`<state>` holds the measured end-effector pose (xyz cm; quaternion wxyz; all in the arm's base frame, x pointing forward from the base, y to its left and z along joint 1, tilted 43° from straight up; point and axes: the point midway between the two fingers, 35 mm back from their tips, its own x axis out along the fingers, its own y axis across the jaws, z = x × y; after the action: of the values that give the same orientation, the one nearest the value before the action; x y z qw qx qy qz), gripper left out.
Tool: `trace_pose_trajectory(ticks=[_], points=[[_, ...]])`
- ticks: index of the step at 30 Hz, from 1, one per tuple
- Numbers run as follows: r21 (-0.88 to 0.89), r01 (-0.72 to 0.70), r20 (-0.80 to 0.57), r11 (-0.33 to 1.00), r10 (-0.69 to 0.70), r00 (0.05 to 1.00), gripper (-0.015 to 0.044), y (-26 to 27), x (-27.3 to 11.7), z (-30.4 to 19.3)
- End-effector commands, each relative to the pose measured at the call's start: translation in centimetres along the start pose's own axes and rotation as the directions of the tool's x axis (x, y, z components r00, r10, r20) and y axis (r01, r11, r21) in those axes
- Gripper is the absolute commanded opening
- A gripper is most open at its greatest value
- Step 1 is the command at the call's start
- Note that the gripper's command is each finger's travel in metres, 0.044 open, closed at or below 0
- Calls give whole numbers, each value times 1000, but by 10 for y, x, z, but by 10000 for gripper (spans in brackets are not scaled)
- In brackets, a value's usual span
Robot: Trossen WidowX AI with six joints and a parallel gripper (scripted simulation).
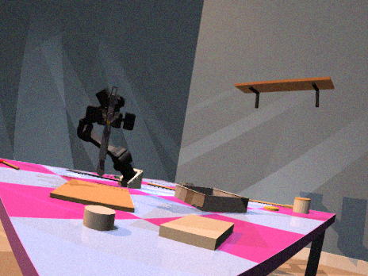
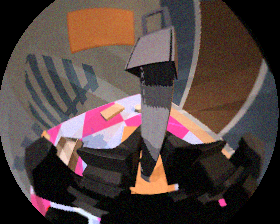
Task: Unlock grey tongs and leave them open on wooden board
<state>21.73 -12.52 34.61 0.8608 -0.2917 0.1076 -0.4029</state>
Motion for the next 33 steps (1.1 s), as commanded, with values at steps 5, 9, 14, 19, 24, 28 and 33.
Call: trace_pose_trajectory(ticks=[5,9,14,19,24,28,33], points=[[-1,-4,12,1000,4,1000,-150,0,-1,1],[-1,-4,12,1000,4,1000,-150,0,-1,1],[-1,-4,12,1000,4,1000,-150,0,-1,1],[-1,-4,12,1000,4,1000,-150,0,-1,1],[-1,-4,12,1000,4,1000,-150,0,-1,1],[-1,-11,-2,1000,11,1000,-150,1,1,1],[6,-35,-65,999,35,997,-150,4,8,0]])
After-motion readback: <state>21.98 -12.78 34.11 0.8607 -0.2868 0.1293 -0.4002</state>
